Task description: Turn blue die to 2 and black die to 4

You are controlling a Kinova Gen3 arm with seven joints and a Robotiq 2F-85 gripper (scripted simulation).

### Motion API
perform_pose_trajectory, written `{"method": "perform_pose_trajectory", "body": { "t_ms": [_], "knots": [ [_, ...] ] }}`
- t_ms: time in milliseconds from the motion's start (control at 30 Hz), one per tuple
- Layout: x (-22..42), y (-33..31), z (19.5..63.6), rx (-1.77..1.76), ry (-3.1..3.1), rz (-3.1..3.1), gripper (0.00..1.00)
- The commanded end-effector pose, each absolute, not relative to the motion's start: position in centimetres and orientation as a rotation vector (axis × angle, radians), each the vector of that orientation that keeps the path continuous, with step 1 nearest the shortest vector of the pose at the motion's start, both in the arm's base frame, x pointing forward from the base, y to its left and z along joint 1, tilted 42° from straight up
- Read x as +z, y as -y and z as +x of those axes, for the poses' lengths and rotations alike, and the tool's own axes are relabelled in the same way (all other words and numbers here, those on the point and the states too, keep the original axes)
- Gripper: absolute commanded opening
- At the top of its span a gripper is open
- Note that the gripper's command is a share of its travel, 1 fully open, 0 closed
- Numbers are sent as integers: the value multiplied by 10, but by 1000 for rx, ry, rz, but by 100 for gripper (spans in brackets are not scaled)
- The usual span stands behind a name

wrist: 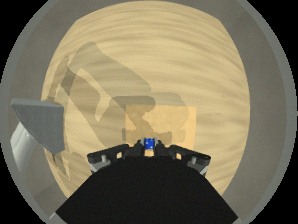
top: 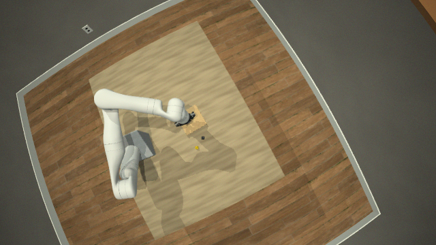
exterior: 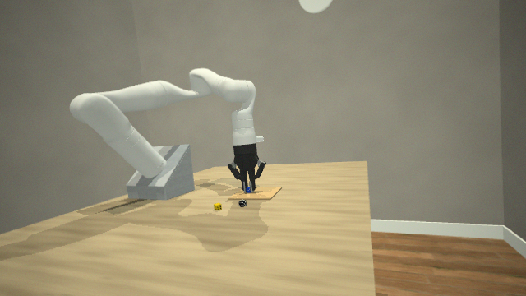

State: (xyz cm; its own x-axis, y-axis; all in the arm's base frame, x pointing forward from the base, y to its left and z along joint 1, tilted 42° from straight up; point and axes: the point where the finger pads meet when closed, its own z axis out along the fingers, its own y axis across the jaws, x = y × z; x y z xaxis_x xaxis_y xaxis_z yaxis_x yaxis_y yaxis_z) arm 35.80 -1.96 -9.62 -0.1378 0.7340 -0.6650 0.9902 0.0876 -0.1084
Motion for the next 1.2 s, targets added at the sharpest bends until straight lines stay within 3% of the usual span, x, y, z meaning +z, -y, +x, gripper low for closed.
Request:
{"method": "perform_pose_trajectory", "body": {
  "t_ms": [0, 133, 633, 1167],
  "knots": [
    [-96, 19, 358, -765, -1929, 1692, 11],
    [-96, 19, 358, -765, -1929, 1692, 11],
    [-96, 19, 358, -765, -1929, 1692, 31],
    [-92, 15, 359, -765, -1929, 1692, 31]
  ]
}}
